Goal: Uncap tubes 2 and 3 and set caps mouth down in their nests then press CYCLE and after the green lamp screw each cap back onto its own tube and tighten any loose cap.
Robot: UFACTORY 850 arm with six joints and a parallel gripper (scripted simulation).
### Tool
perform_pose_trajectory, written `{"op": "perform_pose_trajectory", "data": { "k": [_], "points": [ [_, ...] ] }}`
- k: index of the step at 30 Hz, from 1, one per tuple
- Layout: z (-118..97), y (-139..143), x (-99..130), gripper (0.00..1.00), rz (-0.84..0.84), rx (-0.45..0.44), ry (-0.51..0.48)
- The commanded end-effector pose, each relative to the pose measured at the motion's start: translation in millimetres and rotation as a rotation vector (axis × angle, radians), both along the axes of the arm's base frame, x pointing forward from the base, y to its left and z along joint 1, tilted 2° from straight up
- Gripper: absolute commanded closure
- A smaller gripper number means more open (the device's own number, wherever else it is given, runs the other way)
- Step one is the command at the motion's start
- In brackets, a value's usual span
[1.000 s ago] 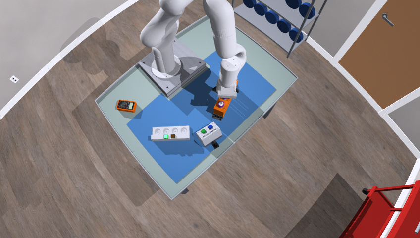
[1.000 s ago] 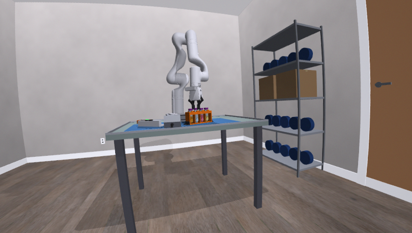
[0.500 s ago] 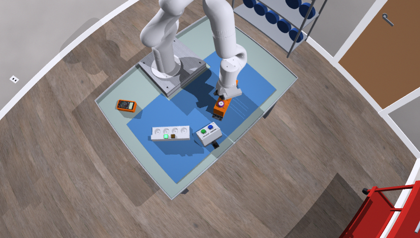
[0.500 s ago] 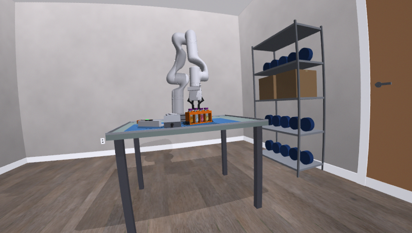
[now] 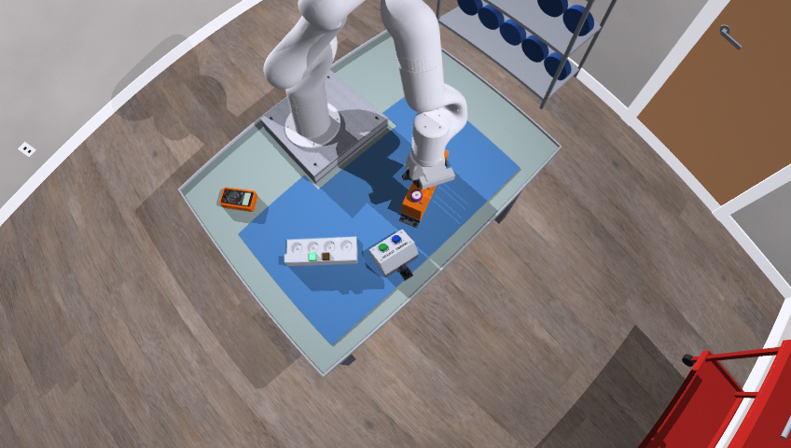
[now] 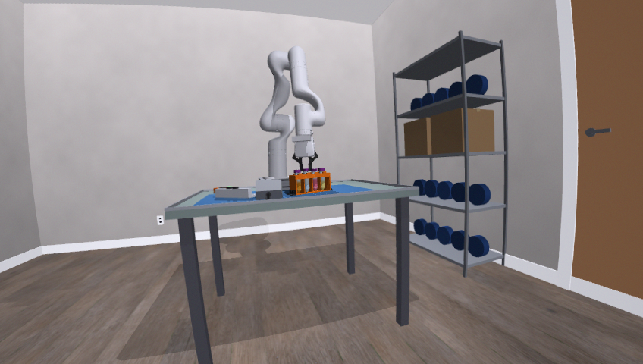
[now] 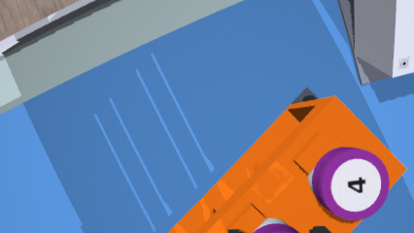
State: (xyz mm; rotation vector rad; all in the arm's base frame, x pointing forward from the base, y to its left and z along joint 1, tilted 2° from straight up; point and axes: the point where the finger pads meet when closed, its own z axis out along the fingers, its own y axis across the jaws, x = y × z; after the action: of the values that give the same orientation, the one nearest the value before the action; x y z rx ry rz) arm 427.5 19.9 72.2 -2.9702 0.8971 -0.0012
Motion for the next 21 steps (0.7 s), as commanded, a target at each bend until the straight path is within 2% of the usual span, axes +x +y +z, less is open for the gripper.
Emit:
{"op": "perform_pose_trajectory", "data": {
  "k": [1, 3, 18, 21],
  "points": [
    [0.3, 0.0, 0.6, 1.0, -0.137, 0.002, 0.004],
    [0.3, 0.0, 0.6, 1.0, -0.137, 0.002, 0.004],
    [-0.1, 0.0, 0.6, 1.0, -0.887, 0.011, 0.032],
    [-0.1, 0.0, 0.6, 1.0, -0.937, 0.012, 0.034]
  ]
}}
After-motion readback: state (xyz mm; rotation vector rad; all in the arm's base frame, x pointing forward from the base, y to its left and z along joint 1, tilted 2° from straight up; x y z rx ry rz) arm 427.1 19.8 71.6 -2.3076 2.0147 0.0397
